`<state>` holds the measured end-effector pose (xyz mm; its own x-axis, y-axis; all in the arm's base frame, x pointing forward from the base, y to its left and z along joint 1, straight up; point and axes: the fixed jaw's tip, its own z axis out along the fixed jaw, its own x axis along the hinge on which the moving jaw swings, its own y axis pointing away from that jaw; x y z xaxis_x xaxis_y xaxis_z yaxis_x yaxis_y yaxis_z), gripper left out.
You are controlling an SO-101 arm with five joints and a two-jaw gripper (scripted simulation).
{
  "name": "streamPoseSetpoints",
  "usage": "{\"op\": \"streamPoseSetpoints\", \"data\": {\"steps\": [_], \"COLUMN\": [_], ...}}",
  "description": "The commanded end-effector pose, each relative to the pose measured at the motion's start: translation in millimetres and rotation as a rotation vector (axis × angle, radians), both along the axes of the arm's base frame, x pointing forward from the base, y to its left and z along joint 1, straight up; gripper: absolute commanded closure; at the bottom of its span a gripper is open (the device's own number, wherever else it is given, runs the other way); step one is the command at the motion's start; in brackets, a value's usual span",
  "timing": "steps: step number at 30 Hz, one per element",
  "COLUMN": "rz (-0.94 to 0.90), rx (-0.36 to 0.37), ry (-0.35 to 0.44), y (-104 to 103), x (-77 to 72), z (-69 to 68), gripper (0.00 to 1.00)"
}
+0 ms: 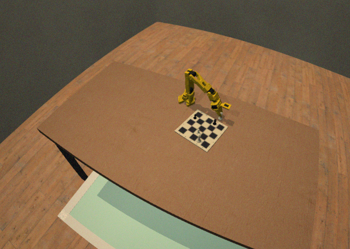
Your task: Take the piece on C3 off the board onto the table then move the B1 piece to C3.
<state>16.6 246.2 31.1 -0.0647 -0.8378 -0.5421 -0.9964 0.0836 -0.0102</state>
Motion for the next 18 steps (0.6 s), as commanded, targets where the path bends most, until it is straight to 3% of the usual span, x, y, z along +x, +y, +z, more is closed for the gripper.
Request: {"op": "streamPoseSetpoints", "data": {"steps": [1,18], "rz": [0.005,0.005], "rx": [-0.024,-0.024], "ry": [0.006,0.006], "y": [-5.5,-5.5], "x": [-3.0,-3.0], "z": [-3.9,-3.9], "gripper": [1.00,0.89]}}
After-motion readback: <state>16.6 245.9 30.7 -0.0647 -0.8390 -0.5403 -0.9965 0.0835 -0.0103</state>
